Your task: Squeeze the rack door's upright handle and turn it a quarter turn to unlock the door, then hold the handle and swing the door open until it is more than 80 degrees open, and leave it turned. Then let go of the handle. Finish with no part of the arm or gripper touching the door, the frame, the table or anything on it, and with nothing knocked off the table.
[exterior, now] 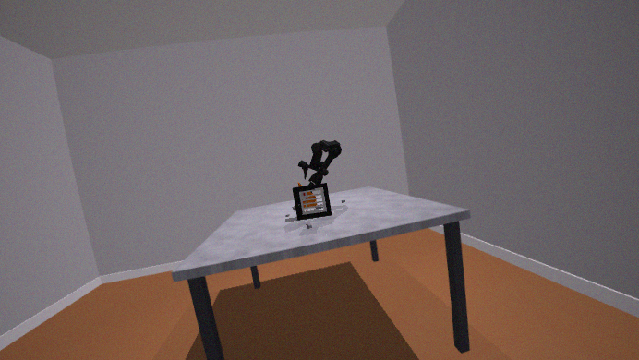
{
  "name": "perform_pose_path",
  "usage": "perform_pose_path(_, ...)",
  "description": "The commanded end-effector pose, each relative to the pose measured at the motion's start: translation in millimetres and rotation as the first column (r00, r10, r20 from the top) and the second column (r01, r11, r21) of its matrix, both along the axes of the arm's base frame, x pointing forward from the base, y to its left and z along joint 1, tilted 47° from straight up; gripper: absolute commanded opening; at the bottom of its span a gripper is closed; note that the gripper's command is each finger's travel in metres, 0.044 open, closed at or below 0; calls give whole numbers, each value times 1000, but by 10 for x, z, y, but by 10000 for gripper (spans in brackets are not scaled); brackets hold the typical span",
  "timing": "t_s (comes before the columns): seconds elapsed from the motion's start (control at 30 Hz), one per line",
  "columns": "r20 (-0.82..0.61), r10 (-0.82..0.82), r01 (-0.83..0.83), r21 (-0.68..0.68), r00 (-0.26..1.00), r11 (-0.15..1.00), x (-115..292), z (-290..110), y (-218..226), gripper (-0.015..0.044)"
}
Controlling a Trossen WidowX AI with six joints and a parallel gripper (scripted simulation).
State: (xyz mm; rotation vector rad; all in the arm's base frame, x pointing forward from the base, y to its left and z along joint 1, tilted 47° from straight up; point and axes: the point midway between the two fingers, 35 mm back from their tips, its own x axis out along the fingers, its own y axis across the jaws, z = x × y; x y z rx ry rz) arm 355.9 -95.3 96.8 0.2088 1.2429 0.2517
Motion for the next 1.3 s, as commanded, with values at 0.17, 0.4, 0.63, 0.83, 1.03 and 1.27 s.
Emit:
perform_pose_path(0.17,-154,11,14,160,988,987,-128,-214,-118,283)
perform_pose_path(0.4,-250,19,54,282,968,958,-224,-329,-205,283)
perform_pose_path(0.63,-329,30,112,402,944,909,-314,-417,-293,283)
perform_pose_path(0.83,-373,36,158,476,927,865,-364,-461,-352,283)
perform_pose_path(1.03,-373,36,158,476,927,865,-363,-469,-345,283)
perform_pose_path(1.27,-373,36,158,476,927,865,-349,-549,-268,283)
